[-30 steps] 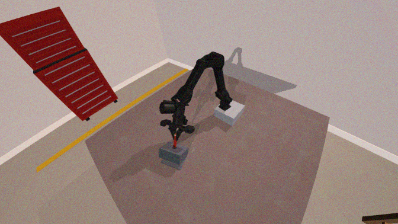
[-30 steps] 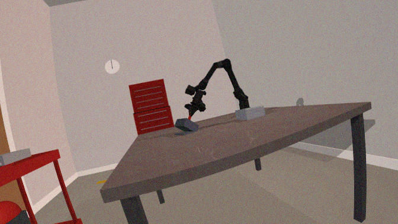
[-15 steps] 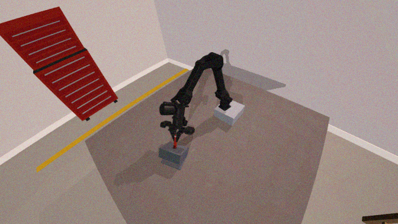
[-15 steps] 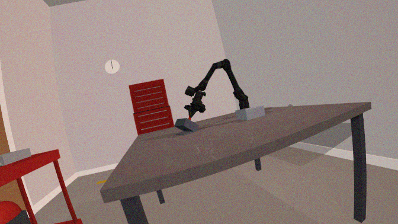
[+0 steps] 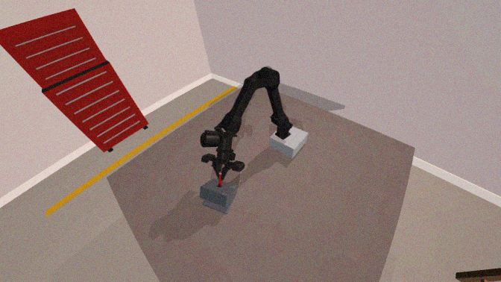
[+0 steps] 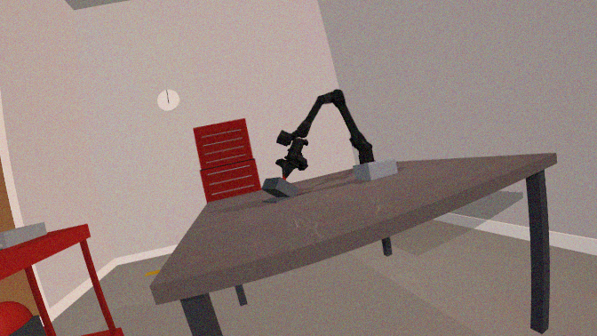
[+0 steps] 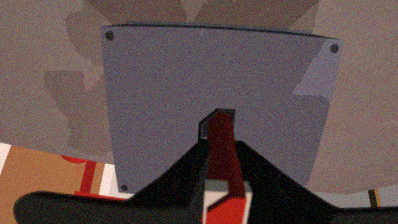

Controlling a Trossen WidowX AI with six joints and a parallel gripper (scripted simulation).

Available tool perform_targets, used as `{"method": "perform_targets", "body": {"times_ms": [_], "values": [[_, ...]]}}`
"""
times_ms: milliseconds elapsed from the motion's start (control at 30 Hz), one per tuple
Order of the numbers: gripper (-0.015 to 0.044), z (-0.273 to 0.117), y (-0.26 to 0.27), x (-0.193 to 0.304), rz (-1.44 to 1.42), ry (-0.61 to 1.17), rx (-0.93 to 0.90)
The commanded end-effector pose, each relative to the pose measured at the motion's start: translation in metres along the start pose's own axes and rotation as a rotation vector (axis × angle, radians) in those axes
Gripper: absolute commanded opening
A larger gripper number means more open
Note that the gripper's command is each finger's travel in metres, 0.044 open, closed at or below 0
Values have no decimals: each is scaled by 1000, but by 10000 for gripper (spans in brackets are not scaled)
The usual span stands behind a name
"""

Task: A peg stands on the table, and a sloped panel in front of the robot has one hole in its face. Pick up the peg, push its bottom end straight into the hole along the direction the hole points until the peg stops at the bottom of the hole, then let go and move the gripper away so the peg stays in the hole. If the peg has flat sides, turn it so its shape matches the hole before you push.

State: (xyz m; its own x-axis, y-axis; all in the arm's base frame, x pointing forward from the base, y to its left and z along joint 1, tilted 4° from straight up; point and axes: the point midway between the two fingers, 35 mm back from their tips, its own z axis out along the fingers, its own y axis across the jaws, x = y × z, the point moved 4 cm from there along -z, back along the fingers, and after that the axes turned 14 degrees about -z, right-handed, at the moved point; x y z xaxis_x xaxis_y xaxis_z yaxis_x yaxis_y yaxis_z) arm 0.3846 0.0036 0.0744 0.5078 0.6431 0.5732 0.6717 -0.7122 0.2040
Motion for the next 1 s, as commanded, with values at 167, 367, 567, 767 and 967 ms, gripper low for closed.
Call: {"method": "perform_targets", "body": {"times_ms": [167,367,567,767,967], "values": [[0,6,2,0,4,-2,-7],[0,10,2,0,4,-2,-7],[0,12,3,1,4,-2,-7],[0,14,3,1,4,-2,-7],[0,13,1,0,1,-1,1]]}}
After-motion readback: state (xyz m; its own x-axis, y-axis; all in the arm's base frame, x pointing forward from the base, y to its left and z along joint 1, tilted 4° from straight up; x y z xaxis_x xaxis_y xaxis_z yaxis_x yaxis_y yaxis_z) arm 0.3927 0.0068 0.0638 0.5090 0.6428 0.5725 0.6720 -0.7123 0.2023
